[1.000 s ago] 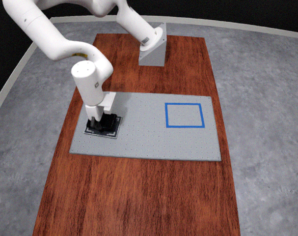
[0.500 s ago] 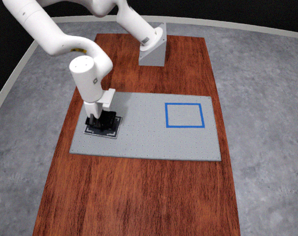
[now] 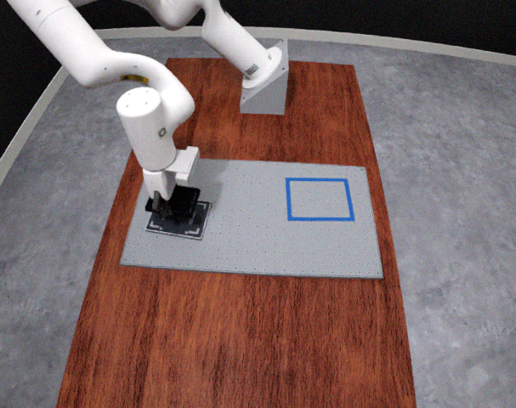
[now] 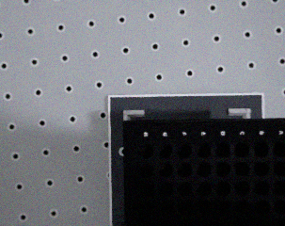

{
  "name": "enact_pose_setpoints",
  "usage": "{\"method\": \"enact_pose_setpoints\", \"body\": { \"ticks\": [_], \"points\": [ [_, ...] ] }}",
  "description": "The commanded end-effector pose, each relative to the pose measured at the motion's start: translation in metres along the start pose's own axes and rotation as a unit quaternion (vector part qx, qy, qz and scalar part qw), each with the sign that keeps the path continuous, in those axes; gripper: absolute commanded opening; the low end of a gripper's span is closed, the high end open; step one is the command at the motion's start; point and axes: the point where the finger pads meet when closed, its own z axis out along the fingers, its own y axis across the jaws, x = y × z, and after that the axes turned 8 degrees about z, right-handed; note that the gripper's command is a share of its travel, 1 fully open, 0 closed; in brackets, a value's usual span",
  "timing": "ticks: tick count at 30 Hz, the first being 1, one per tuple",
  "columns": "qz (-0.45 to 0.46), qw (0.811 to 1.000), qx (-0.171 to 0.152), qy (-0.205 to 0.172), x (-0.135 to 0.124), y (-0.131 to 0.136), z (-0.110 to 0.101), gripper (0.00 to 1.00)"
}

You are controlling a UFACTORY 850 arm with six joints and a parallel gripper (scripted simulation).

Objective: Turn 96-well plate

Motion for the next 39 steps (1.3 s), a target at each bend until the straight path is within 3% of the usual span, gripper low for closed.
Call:
{"method": "enact_pose_setpoints", "body": {
  "ticks": [1, 14, 19, 39],
  "points": [
    [0.000, 1.000, -0.001, 0.000, 0.000, 0.001, -0.008, 0.00],
    [0.000, 1.000, -0.001, 0.000, 0.000, 0.001, -0.008, 0.00],
    [-0.078, 0.997, -0.001, 0.000, 0.015, -0.007, -0.007, 0.00],
    [-0.078, 0.997, -0.001, 0.000, 0.063, -0.031, -0.006, 0.00]
  ]
}}
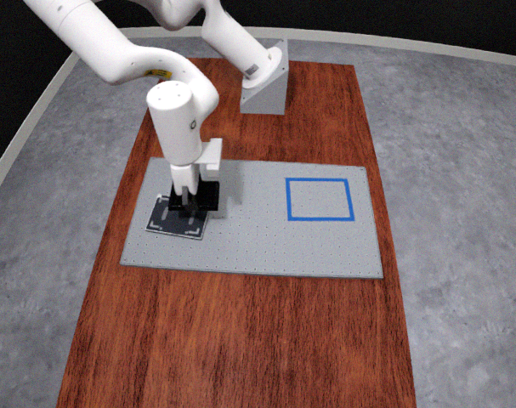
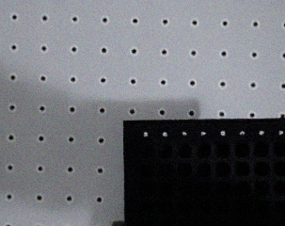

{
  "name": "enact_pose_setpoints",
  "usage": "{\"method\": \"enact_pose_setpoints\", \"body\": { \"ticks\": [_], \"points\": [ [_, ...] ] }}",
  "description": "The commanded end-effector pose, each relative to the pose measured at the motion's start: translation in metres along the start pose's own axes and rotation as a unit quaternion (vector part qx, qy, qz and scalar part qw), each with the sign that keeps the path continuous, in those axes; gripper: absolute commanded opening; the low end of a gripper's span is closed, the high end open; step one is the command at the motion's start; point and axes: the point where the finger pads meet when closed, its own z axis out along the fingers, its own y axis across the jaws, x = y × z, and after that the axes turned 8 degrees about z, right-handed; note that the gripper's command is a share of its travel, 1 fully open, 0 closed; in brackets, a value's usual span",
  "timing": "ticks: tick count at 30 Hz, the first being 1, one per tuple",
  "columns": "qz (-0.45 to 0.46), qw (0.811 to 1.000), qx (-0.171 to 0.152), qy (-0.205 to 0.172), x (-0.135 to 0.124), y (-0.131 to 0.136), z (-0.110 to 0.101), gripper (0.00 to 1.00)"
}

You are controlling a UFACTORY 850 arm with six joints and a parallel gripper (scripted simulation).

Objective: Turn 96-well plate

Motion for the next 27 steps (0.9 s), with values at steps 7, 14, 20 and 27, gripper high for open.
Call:
{"method": "enact_pose_setpoints", "body": {
  "ticks": [7, 14, 20, 27],
  "points": [
    [0.001, 1.000, -0.001, 0.000, 0.033, -0.009, 0.000, 0.00],
    [0.001, 1.000, -0.001, 0.000, 0.055, -0.016, 0.001, 0.00],
    [0.001, 1.000, -0.001, 0.000, 0.068, -0.020, 0.001, 0.00],
    [0.001, 1.000, -0.001, 0.000, 0.090, -0.027, 0.002, 0.00]
  ]
}}
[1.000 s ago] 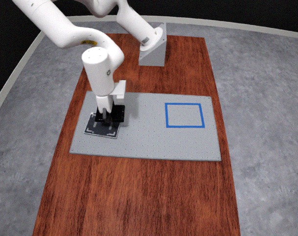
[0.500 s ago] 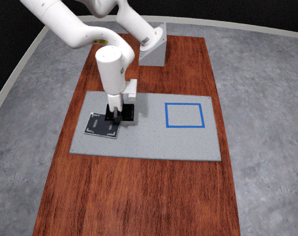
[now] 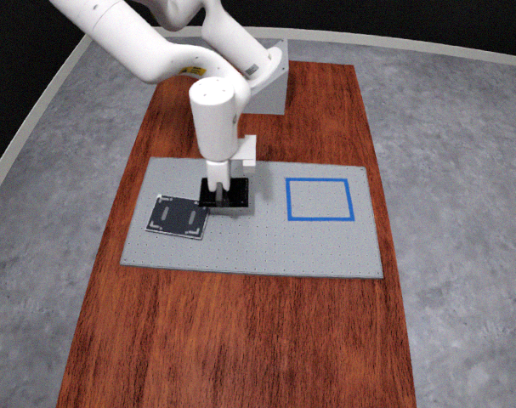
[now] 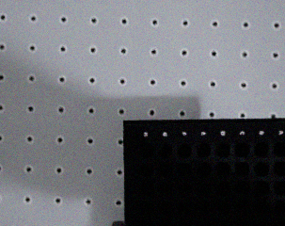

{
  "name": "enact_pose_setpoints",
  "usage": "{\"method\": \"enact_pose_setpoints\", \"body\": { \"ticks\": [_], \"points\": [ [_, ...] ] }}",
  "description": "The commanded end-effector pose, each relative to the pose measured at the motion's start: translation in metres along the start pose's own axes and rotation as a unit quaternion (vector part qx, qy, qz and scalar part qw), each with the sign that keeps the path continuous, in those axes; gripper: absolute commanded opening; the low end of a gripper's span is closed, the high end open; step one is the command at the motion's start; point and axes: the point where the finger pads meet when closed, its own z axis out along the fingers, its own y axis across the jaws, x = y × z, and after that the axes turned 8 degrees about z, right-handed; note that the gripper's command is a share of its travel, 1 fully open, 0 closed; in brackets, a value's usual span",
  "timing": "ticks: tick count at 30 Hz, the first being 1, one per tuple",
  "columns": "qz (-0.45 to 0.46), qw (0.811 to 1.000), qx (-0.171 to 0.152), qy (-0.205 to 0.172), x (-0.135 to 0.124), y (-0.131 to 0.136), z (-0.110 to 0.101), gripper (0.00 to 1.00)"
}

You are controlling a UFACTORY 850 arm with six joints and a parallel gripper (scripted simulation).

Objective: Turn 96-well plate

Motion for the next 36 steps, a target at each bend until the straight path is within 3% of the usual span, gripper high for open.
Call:
{"method": "enact_pose_setpoints", "body": {
  "ticks": [1, 36],
  "points": [
    [0.000, 1.000, -0.001, 0.000, 0.019, -0.005, 0.000, 0.00],
    [0.001, 1.000, -0.001, 0.000, 0.118, -0.036, 0.003, 0.00]
  ]
}}
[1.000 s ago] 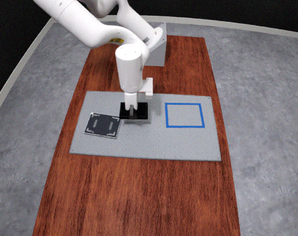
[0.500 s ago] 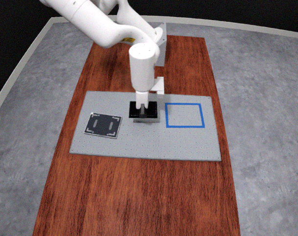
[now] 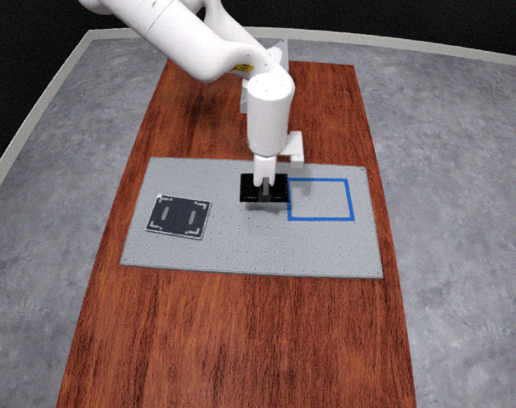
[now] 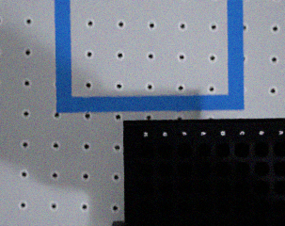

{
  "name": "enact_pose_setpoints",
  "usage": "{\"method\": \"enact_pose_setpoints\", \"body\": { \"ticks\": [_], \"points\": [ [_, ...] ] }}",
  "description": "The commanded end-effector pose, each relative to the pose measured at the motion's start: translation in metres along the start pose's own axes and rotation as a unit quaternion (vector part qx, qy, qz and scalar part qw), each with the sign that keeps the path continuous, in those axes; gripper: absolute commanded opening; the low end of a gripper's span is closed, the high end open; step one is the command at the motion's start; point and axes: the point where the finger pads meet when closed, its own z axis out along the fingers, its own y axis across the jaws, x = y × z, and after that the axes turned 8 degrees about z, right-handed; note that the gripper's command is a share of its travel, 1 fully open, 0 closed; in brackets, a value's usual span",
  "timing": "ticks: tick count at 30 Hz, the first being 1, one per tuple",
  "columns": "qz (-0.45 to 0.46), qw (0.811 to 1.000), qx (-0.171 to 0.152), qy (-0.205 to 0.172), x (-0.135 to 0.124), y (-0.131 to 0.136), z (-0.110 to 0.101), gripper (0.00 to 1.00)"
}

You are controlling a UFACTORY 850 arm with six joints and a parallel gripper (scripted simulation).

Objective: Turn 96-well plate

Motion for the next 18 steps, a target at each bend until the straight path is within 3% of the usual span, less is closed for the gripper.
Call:
{"method": "enact_pose_setpoints", "body": {
  "ticks": [1, 18],
  "points": [
    [0.000, 1.000, -0.001, 0.000, 0.020, -0.005, 0.000, 0.00],
    [0.000, 1.000, -0.001, 0.000, 0.067, -0.020, 0.001, 0.00]
  ]
}}
